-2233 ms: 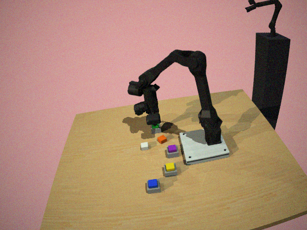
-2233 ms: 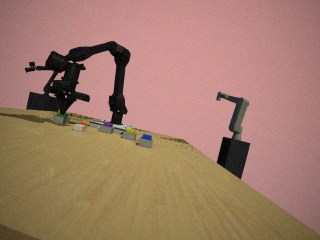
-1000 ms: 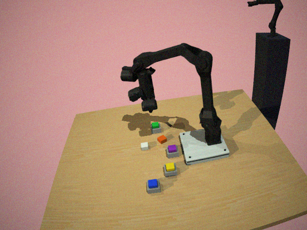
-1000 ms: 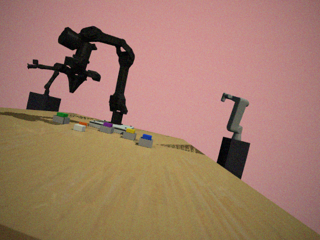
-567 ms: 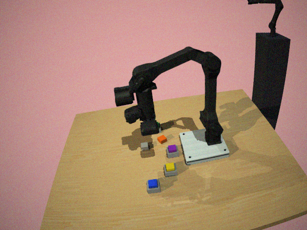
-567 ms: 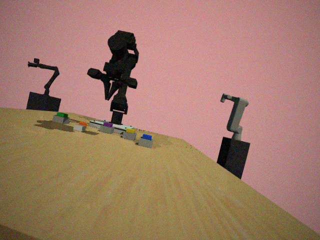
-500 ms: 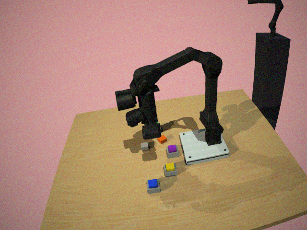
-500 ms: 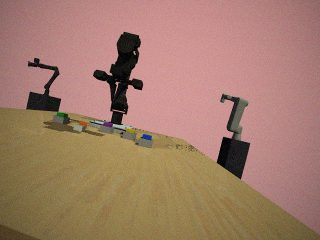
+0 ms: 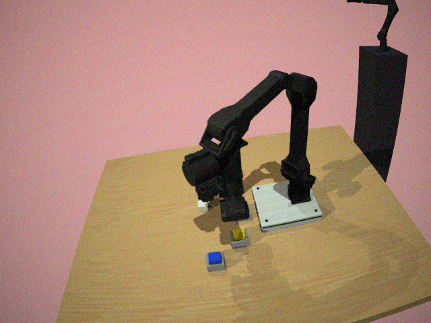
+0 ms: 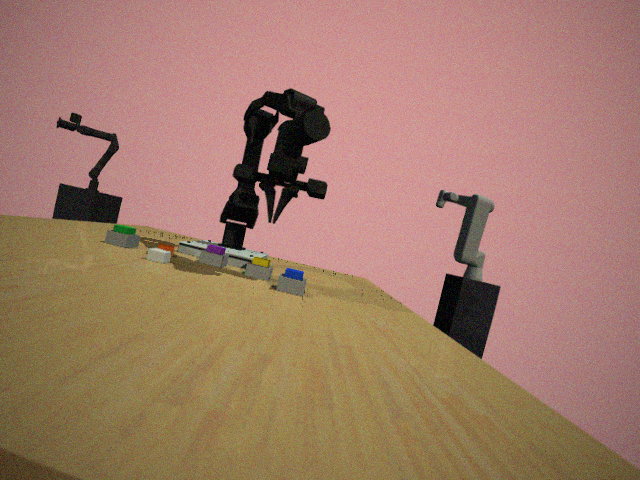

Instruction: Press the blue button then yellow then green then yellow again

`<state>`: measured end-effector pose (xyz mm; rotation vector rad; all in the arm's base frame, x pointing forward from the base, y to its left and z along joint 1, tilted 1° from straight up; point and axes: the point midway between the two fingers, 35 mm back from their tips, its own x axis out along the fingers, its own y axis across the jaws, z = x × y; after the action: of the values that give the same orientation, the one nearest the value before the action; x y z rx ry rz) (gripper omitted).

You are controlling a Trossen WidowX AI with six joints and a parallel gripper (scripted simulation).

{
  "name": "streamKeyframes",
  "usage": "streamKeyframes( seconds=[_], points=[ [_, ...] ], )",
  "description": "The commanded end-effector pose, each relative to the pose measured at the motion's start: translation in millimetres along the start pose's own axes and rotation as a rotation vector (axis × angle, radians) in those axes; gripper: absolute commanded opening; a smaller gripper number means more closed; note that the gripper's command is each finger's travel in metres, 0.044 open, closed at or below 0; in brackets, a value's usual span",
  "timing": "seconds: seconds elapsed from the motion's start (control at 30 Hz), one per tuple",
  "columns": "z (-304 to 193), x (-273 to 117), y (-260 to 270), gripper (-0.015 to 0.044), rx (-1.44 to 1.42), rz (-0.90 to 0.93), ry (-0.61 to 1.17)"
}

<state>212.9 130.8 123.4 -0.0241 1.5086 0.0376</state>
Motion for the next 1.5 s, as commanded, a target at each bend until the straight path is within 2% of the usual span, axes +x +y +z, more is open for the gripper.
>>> streamKeyframes(
  seconds=[0.0, 0.9, 1.47],
  points=[
    [-7, 39, -3, 0.0020, 0.006, -0.014, 0.029],
    [-9, 81, -4, 0.0020, 0.006, -0.015, 0.029],
    [-10, 82, -4, 0.0020, 0.006, -0.015, 0.029]
  ],
)
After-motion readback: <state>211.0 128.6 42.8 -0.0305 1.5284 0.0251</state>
